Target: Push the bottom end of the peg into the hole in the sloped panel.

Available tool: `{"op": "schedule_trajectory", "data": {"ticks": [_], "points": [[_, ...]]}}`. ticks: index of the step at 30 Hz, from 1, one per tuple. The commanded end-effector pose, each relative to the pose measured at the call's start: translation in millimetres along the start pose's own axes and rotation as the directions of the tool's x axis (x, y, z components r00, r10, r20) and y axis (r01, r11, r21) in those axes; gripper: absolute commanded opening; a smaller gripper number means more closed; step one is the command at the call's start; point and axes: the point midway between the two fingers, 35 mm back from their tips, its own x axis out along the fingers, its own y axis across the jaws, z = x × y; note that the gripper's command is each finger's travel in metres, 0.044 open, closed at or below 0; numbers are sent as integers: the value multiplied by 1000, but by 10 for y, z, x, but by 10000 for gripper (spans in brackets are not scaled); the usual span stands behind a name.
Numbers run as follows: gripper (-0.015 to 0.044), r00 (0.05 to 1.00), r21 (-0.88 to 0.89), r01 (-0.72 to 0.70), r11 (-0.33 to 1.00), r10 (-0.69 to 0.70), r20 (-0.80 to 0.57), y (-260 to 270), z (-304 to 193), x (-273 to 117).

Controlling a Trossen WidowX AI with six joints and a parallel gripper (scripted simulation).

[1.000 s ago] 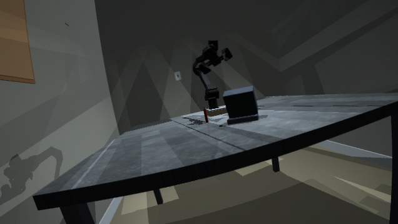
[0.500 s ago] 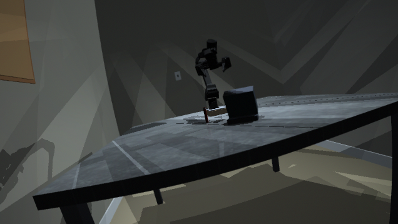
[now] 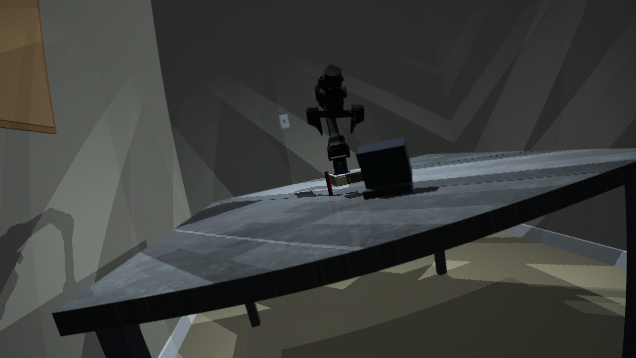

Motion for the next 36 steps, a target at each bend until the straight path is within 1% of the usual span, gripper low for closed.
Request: {"op": "schedule_trajectory", "data": {"ticks": [1,15,26,36], "points": [[440,997,-60,-7,998,2,-76,-53,-66,101],[440,951,-212,-94,973,25,-308,-240,-299,355],[440,881,-278,-221,935,69,-468,-368,-486,503],[440,802,-293,-349,890,122,-584,-471,-618,619]]}}
